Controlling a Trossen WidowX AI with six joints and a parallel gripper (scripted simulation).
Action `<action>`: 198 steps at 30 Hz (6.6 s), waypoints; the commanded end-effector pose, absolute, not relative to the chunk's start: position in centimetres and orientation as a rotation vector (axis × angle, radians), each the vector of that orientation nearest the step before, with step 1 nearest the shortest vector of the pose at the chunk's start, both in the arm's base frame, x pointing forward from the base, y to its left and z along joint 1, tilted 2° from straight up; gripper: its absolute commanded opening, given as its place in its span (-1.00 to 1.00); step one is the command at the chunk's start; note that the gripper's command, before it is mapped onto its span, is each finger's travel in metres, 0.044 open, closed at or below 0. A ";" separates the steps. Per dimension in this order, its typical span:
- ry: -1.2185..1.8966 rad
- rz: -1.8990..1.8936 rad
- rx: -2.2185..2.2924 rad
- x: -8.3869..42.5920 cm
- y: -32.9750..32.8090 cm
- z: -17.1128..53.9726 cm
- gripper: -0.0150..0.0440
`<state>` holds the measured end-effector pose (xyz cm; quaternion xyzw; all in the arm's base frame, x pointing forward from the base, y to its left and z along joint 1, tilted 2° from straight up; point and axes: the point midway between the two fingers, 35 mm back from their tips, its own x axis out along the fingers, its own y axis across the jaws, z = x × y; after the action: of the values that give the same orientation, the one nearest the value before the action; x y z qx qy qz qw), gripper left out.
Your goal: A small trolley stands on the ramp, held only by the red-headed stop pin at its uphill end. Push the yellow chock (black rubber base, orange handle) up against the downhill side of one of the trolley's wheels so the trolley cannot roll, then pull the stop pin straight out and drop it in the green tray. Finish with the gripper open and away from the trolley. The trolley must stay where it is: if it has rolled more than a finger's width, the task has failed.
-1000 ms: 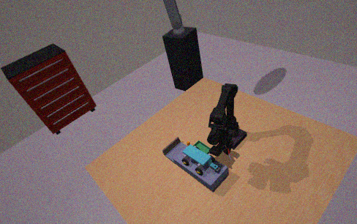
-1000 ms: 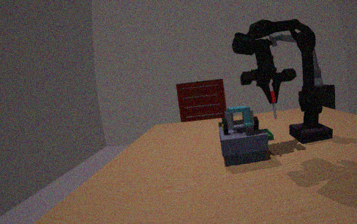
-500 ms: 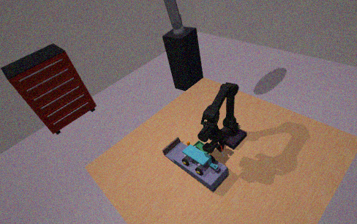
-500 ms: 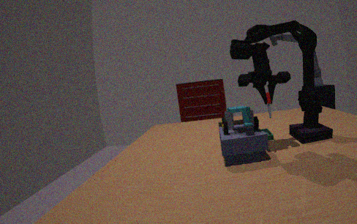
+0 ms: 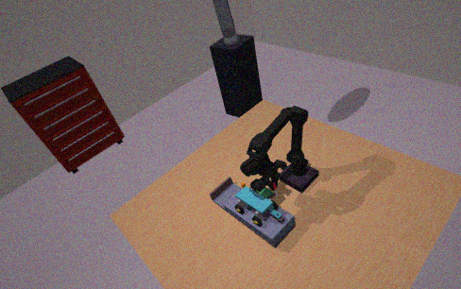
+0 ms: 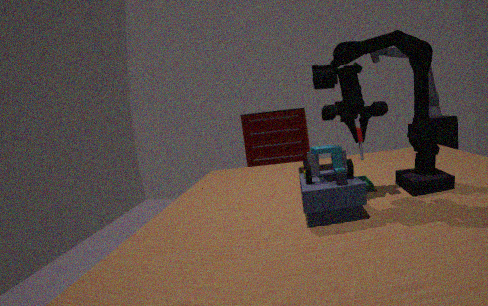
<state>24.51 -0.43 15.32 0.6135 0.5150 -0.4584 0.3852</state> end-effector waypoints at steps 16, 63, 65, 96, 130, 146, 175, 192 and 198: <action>1.319 -1.173 1.557 22.8 -7.8 13.9 -0.49; 0.672 -1.877 2.004 21.2 -13.0 12.7 -0.49; 0.612 -1.923 2.032 21.2 -13.0 12.7 -0.49; -0.222 -2.314 2.301 21.3 -12.6 12.7 -0.49; -0.426 -2.245 2.179 19.3 -15.1 4.6 -0.49; -0.425 -2.246 2.180 19.5 -14.4 4.4 0.15; -0.423 -2.246 2.181 20.1 -12.8 3.8 0.15; -0.423 -2.246 2.182 20.4 -11.8 3.2 0.15; -0.422 -2.247 2.182 20.5 -11.5 3.0 0.15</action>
<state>20.62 -11.61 3.18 0.6924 -0.1308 -0.7095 -0.0096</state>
